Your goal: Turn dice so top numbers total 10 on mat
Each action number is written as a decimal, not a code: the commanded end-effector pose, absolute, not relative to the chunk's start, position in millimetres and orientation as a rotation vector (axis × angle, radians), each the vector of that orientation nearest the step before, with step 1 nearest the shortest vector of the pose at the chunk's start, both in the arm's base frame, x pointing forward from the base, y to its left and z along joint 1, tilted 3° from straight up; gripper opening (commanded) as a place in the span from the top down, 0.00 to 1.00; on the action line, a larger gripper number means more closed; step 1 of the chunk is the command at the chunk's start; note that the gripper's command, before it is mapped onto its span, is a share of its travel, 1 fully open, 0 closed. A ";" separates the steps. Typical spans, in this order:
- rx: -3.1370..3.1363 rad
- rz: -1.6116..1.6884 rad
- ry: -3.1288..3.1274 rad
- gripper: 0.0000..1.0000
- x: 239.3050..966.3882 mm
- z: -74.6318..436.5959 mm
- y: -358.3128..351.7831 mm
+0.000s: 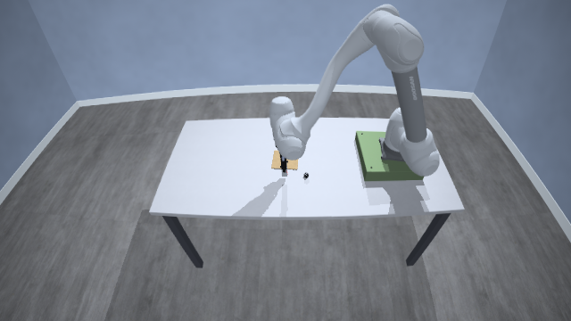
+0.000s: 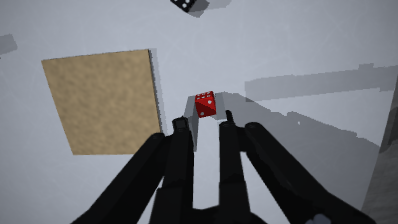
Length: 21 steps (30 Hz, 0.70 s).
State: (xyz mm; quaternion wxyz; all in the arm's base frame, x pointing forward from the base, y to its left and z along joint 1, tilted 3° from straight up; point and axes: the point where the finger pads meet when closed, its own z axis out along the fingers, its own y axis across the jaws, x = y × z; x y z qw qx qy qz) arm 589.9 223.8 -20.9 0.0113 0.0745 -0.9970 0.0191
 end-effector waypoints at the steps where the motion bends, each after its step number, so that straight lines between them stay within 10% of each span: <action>1: 0.232 0.060 -3.109 0.91 590.5 7.8 225.0; 21: 0.232 0.060 -3.109 0.91 591.4 52.6 226.7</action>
